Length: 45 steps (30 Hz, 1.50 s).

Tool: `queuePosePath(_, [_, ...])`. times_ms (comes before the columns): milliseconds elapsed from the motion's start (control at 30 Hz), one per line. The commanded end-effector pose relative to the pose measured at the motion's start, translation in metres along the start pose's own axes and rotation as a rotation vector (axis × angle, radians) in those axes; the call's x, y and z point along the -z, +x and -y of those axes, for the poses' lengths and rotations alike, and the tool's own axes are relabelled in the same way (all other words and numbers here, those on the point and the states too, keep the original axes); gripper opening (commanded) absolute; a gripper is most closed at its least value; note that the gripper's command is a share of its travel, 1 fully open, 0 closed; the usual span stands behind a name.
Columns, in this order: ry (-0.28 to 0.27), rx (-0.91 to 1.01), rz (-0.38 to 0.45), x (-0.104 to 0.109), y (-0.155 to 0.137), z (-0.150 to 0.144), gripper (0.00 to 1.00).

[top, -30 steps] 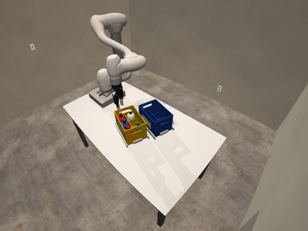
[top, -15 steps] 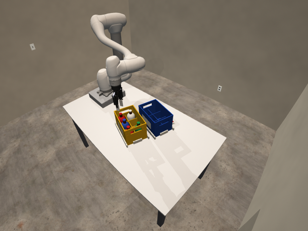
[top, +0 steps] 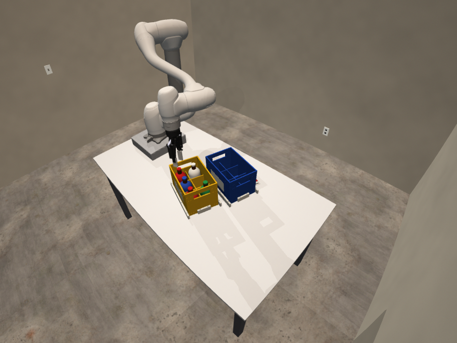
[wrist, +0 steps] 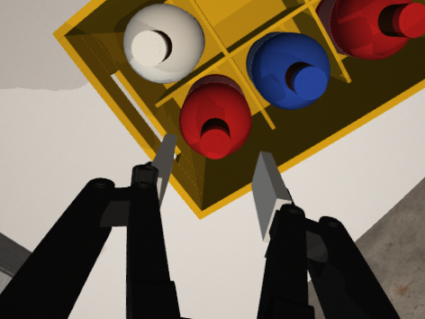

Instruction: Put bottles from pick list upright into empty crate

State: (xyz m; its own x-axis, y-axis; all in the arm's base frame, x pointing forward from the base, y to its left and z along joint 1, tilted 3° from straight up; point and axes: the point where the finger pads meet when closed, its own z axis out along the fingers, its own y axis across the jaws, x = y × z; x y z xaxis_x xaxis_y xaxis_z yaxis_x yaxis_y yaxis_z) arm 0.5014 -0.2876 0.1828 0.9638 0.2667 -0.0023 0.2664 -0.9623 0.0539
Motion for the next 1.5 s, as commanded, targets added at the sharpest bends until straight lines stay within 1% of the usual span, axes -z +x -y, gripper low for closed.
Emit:
queuePosePath(0, [0.000, 0.000, 0.000, -0.003, 0.000, 0.000, 0.38])
queuePosePath(1400, [0.000, 0.000, 0.000, -0.054, 0.000, 0.000, 0.38])
queuePosePath(1467, [0.000, 0.000, 0.000, -0.054, 0.000, 0.000, 0.38])
